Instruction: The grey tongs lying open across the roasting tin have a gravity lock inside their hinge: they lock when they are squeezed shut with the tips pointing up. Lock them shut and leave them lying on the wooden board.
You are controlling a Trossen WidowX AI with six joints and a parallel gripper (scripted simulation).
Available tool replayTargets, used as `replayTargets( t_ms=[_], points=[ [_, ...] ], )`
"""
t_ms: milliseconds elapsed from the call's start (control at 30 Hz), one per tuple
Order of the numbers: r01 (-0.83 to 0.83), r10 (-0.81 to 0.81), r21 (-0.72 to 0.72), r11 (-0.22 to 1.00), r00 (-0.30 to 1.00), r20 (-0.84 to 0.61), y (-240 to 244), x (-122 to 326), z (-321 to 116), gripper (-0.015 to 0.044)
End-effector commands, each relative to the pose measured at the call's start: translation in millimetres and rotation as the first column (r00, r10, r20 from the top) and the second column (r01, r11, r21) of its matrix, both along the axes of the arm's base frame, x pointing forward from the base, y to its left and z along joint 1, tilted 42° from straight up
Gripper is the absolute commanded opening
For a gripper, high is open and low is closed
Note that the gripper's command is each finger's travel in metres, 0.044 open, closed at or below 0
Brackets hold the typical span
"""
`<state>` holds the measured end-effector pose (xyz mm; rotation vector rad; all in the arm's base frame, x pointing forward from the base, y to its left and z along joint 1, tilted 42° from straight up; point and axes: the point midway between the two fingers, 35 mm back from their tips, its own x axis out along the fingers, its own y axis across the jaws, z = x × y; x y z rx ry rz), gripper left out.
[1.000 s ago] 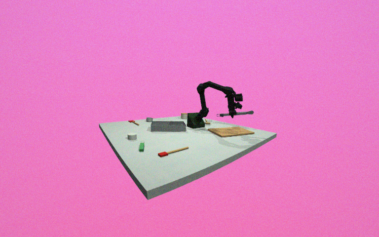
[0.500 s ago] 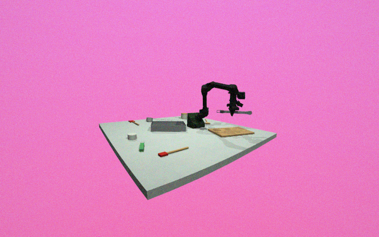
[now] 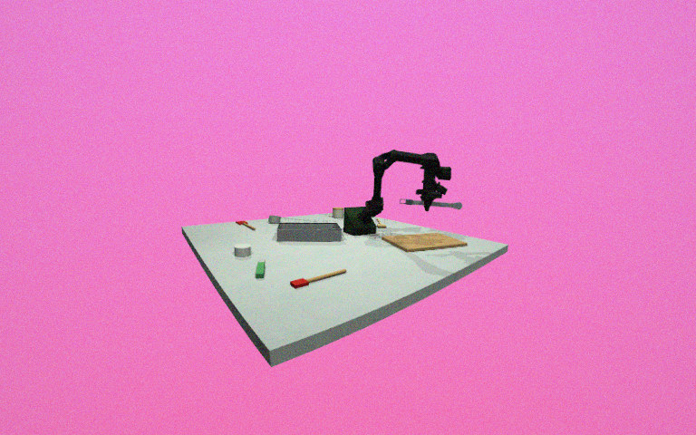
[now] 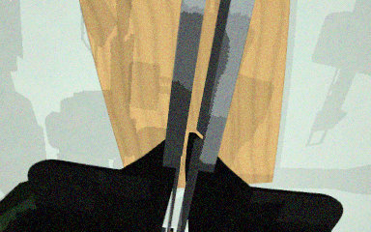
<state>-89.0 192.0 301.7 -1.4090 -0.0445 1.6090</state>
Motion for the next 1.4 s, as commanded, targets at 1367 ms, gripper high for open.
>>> replayTargets(
  t_ms=[1367],
  points=[
    [0.006, -0.006, 0.002, 1.0, 1.0, -0.003, 47.7, 2.1, -49.0, -0.015]
  ],
)
